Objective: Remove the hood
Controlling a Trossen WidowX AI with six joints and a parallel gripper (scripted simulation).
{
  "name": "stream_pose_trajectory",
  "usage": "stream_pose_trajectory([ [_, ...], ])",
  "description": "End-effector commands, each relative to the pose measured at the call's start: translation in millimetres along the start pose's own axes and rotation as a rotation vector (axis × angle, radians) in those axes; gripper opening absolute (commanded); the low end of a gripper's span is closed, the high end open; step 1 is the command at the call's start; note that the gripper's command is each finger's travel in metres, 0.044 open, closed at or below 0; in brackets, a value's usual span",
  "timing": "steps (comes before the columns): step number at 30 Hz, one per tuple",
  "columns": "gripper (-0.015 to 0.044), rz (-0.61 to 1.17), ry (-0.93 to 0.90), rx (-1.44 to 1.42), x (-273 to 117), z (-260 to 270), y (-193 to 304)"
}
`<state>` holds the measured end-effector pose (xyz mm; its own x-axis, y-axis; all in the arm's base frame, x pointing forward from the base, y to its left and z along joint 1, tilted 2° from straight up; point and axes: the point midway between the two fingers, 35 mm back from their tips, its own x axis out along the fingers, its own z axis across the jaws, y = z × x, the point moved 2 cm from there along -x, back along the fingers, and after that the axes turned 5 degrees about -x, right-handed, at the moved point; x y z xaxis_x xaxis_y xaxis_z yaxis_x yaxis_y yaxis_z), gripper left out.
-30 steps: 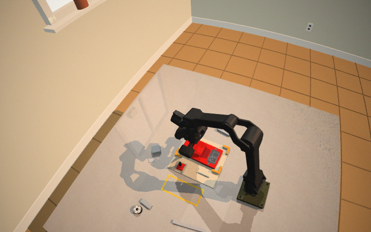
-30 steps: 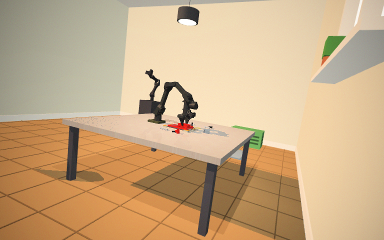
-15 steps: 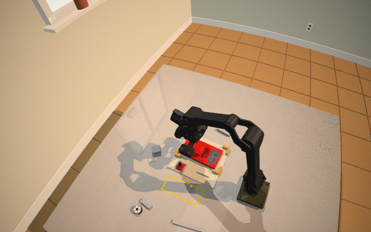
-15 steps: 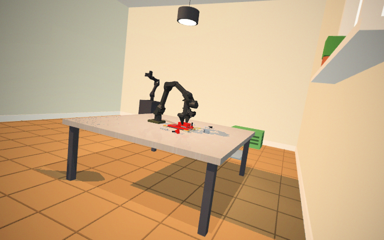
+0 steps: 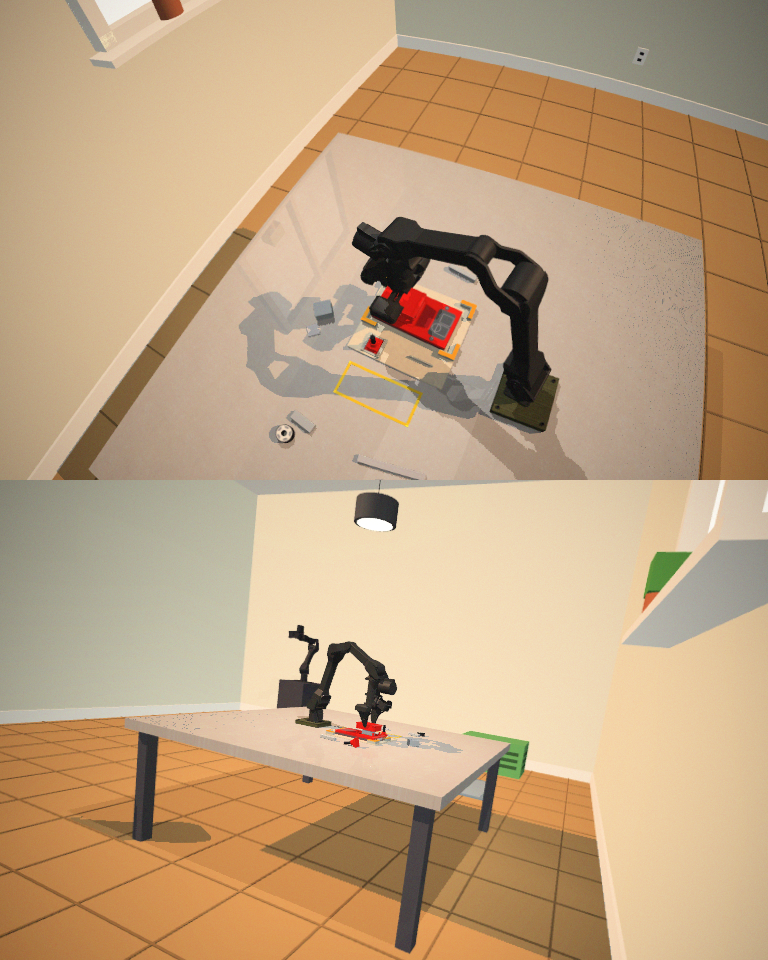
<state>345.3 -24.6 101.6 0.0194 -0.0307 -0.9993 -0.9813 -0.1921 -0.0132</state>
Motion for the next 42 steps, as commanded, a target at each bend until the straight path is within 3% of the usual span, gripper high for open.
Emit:
stream_pose_trajectory([
  [1,0.0,-0.008,0.002,0.002,-4.7,-0.3,-1.3],
  [14,0.0,-0.008,0.002,0.002,-49.1,-0.3,-0.9],
  [18,0.0,-0.002,0.0,-0.002,-42.6,3.3,-1.7],
  [42,0.0,-0.006,-0.01,0.0,-47.8,134.1,-0.7],
])
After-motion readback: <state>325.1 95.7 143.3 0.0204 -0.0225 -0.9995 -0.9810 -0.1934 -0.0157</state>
